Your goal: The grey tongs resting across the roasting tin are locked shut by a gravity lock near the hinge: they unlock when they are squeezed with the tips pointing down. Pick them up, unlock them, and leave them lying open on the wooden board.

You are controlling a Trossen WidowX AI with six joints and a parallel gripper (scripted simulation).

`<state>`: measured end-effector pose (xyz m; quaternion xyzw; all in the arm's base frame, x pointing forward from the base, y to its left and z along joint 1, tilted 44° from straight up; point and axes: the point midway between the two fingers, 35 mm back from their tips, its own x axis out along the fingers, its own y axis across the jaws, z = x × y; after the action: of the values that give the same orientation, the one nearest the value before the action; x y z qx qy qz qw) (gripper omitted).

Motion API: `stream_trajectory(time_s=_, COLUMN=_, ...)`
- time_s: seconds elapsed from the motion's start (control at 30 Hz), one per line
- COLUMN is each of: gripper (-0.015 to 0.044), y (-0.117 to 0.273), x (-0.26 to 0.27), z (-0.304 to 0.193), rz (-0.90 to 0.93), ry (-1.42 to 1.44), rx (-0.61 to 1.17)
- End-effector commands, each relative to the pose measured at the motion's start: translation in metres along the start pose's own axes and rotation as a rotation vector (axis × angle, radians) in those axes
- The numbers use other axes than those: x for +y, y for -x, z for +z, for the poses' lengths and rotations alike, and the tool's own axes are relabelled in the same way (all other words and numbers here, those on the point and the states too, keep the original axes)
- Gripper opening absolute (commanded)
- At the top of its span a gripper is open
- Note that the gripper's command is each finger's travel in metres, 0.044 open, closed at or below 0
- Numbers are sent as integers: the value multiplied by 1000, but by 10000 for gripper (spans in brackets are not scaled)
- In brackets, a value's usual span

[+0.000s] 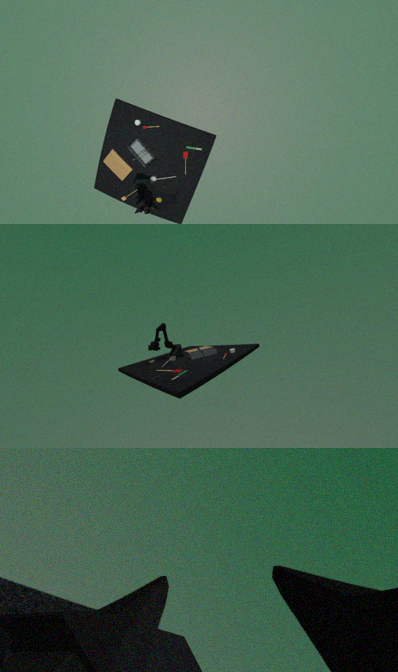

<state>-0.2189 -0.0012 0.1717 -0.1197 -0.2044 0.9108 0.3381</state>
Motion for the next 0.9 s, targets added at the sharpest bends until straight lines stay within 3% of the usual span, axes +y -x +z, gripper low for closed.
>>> stream_trajectory(time_s=0.0, gripper=426, y=0, x=1, z=0, rz=3, ry=1, rx=-1)
stream_trajectory(time_s=0.33, gripper=440, y=30, x=36, z=26, rz=211, ry=110, rx=-66)
stream_trajectory(time_s=0.87, gripper=440, y=176, x=101, z=83, rz=808, ry=440, rx=-392)
